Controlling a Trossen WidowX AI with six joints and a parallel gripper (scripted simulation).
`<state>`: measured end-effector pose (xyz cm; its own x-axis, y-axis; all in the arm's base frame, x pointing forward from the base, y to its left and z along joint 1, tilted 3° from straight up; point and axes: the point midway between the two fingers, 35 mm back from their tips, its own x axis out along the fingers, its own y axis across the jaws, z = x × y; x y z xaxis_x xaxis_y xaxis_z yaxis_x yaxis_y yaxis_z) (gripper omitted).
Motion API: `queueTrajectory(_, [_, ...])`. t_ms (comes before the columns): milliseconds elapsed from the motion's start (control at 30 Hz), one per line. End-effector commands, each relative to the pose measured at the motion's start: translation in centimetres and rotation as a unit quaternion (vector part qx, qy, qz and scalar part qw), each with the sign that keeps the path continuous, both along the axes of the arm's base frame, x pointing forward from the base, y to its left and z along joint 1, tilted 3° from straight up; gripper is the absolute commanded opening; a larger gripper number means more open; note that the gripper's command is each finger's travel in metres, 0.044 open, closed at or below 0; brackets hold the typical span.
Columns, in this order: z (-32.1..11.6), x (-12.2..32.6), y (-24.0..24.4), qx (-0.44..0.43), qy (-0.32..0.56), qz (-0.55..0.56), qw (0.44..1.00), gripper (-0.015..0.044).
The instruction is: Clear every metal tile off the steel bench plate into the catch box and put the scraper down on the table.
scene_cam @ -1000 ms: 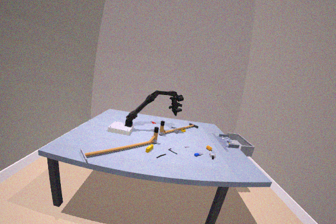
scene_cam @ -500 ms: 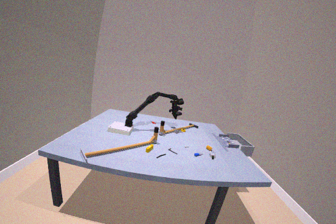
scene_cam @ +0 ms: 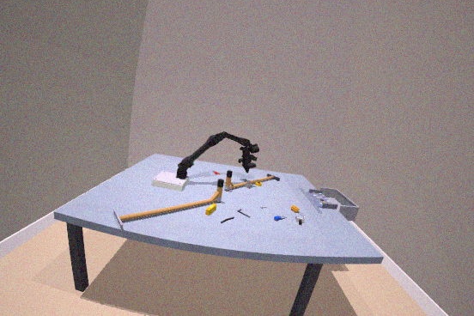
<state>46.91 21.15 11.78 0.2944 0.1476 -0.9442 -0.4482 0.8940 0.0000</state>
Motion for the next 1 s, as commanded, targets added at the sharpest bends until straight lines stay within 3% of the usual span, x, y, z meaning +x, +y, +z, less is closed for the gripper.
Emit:
queueTrajectory(0, [-1.3,0.0,0.0,0.0,0.006,-0.005,1.0,0.0])
queueTrajectory(700, [-6.8,-0.1,0.1,0.001,0.02,-0.018,1.0,0.0])
queueTrajectory(967, [-6.9,0.2,-0.2,0.001,0.02,-0.018,1.0,0.0])
